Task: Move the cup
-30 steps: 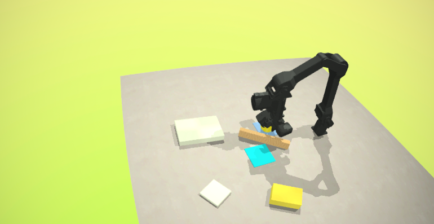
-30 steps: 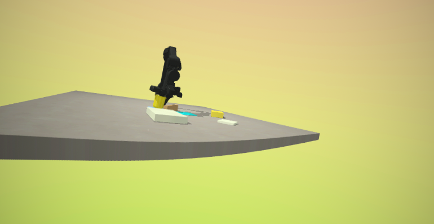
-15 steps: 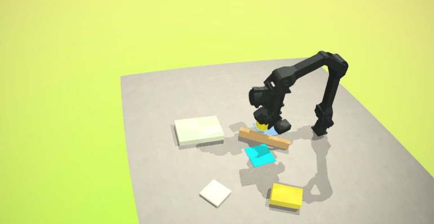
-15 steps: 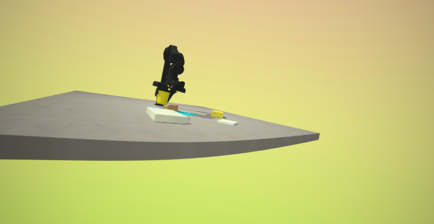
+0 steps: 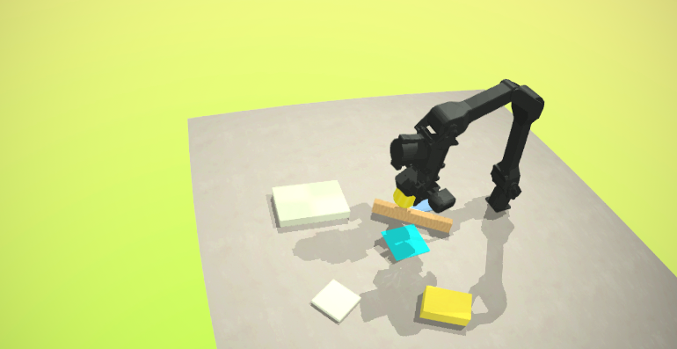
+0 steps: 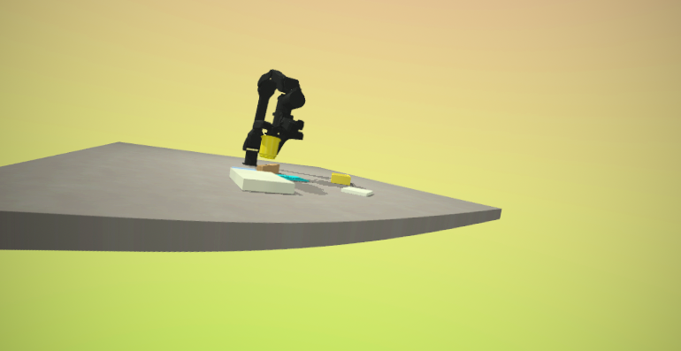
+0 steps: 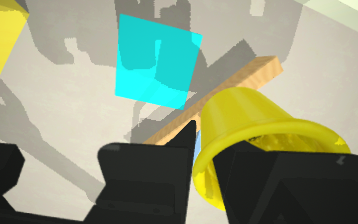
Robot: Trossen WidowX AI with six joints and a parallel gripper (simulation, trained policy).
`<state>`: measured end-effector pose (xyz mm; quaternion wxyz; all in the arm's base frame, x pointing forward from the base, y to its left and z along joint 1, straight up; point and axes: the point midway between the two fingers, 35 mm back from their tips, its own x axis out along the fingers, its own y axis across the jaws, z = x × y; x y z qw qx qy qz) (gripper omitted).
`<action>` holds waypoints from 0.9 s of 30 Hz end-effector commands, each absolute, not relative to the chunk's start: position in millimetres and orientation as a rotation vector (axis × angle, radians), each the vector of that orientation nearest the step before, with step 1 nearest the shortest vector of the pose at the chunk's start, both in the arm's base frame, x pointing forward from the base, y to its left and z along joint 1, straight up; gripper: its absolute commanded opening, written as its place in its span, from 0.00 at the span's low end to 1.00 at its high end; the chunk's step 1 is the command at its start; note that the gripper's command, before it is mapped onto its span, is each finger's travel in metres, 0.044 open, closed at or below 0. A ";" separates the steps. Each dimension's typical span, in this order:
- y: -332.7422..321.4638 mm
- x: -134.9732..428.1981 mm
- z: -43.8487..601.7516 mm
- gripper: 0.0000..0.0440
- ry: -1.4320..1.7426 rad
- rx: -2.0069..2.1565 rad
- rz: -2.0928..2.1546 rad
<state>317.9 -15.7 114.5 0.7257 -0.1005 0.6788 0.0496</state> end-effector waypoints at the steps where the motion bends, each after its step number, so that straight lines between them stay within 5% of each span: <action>1: -3.7 327.7 116.7 0.06 1.471 -0.224 0.123; 27: 67.1 348.3 79.6 0.06 1.396 -0.259 0.157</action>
